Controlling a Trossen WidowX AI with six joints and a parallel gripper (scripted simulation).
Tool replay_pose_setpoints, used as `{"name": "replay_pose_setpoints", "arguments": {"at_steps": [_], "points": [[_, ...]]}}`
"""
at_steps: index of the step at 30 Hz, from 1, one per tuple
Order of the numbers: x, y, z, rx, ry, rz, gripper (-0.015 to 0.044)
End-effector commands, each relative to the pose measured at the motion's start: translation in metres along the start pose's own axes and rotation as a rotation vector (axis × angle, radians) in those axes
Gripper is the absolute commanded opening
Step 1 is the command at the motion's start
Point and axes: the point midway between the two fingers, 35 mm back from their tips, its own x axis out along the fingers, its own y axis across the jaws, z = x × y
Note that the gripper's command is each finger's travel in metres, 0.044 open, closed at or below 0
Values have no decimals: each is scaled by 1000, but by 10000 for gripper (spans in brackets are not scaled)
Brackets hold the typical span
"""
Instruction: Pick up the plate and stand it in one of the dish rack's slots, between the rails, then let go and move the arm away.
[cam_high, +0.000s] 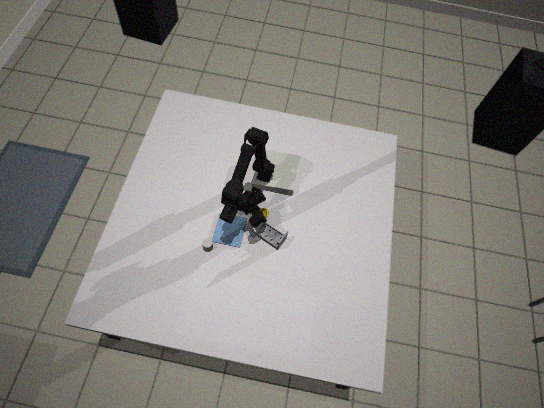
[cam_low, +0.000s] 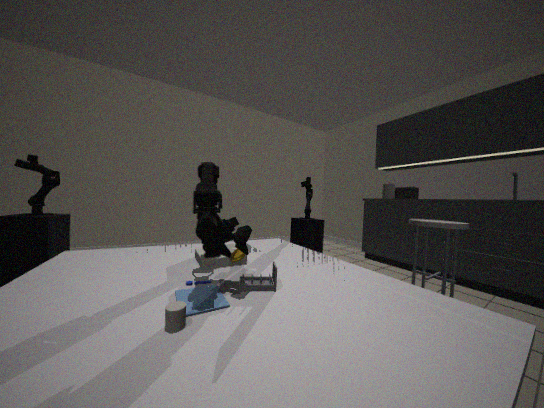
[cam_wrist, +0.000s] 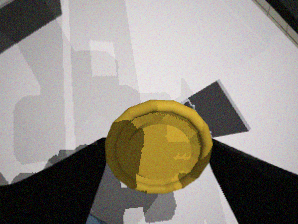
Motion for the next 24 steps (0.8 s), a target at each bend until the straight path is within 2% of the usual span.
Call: {"name": "replay_pose_setpoints", "arguments": {"at_steps": [1,24], "points": [[8,4,-4,90,-77,-88,0],[12,14,-23,497,-394,-640,0]]}}
